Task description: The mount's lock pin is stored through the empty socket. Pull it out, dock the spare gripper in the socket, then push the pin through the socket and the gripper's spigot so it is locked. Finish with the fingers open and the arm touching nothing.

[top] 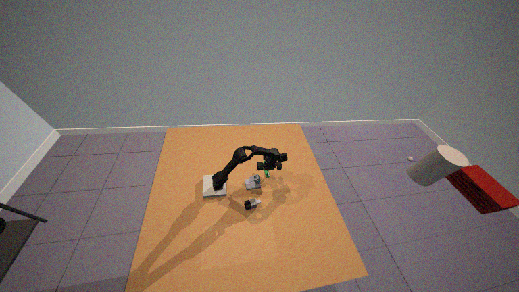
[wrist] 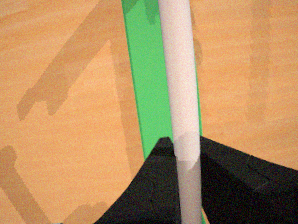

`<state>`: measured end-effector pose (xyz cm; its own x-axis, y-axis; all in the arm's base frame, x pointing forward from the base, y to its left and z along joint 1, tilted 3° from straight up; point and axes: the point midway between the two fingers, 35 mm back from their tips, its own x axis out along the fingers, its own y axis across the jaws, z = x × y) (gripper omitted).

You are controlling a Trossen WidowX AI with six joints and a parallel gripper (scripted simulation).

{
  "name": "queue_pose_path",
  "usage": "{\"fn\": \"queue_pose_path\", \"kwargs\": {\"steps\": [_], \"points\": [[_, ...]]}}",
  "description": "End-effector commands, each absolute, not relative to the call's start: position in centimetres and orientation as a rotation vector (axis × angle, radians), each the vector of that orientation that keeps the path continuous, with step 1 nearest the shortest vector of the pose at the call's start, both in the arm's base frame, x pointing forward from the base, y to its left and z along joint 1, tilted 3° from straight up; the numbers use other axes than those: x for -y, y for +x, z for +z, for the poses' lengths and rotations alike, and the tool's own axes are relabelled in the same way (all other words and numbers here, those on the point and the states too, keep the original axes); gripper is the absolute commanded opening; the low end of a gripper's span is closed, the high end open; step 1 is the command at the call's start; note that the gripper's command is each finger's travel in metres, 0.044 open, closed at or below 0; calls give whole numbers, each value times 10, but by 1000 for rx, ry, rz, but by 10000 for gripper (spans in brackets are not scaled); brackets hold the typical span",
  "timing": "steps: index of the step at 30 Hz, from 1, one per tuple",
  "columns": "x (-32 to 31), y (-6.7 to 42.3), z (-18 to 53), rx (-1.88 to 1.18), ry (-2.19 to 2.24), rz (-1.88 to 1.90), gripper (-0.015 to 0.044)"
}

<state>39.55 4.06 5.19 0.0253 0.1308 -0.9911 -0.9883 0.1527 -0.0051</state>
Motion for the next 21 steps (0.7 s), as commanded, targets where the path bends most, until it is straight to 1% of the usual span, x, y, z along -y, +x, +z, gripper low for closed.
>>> {"fn": "queue_pose_path", "kwargs": {"steps": [1,21], "points": [[-40,395,43,-1167,-1012,1149,0],[-40,395,41,-1167,-1013,1150,0]]}}
